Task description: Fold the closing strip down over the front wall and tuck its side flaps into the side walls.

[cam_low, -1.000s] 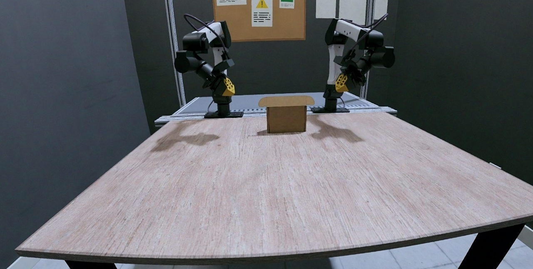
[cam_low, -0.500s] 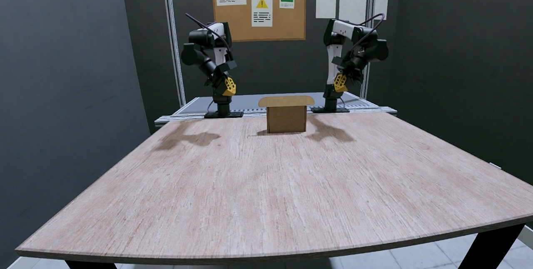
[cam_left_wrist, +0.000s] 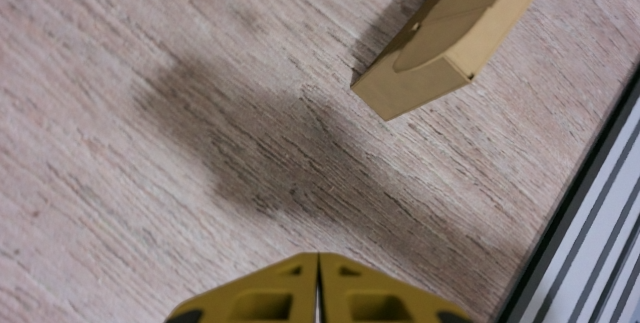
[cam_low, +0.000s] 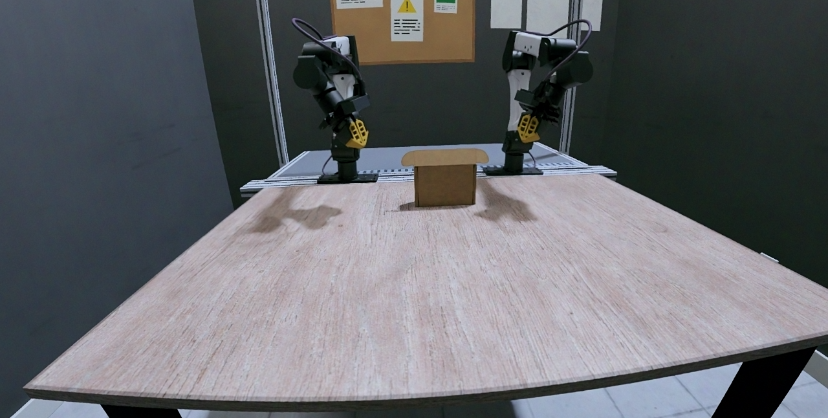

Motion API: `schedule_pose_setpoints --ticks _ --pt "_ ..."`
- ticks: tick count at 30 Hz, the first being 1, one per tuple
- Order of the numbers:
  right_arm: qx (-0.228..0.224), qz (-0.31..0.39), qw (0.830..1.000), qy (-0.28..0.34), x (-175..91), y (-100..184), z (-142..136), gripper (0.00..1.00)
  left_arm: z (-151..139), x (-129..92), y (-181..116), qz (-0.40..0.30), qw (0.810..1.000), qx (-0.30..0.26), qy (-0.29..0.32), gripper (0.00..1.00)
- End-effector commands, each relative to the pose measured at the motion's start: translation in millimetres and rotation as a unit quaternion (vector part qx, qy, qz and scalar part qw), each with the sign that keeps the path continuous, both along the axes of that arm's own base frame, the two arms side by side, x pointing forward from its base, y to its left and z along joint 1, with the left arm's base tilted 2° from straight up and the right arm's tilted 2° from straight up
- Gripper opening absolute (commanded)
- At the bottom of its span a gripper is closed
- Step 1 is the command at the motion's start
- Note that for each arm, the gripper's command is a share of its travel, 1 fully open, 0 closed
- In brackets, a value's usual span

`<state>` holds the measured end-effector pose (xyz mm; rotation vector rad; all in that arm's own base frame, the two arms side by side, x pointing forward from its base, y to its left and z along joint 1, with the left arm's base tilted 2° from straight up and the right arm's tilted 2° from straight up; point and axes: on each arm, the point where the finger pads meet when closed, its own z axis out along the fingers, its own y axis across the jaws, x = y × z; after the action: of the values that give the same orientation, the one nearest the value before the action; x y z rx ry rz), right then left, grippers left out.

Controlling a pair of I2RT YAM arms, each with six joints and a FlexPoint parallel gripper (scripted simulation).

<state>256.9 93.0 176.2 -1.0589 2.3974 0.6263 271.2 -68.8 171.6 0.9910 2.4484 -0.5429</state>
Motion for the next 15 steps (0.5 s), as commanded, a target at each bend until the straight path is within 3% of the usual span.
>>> schedule_pose_setpoints --ticks 1,9,15 --pt "-0.022 -0.041 0.999 -0.008 7 -2 12 0.0 12 3 1 0.04 0.999 0.022 0.0 0.0" --pt "-0.056 -0.094 0.993 0.053 4 -1 2 0.0 2 4 1 0.095 0.993 0.051 0.052 0.0" --pt "-0.071 -0.121 0.988 0.067 4 -1 3 0.0 3 3 1 0.122 0.988 0.065 0.065 0.0"
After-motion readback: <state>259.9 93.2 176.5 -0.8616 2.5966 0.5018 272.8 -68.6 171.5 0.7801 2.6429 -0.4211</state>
